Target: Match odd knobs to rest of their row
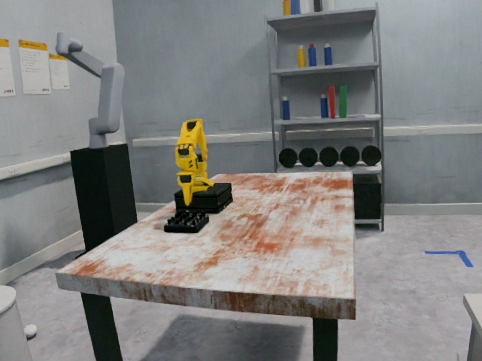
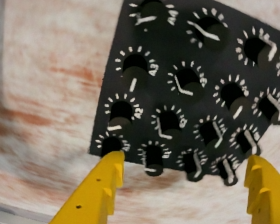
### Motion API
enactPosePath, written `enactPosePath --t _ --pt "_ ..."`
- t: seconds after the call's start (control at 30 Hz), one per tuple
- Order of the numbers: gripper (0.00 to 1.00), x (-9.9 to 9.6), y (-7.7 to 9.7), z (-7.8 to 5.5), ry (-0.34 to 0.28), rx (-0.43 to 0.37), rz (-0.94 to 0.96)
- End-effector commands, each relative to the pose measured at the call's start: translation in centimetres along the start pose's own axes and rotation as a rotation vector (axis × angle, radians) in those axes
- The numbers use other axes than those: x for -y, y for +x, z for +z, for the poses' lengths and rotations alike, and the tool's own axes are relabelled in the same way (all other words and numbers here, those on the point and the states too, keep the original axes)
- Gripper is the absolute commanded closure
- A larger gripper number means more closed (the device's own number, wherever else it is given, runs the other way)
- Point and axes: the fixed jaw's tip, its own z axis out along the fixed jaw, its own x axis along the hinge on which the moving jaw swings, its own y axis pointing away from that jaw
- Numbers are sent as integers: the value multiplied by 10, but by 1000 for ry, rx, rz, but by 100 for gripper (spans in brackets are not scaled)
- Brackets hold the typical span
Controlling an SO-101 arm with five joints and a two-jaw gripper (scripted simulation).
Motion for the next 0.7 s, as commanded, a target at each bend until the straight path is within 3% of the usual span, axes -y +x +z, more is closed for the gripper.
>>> enactPosePath --t 0.0,0.67 --pt "73 -7 -2 4 -42 13 -187" --pt "79 -3 -1 5 -35 29 -1005"
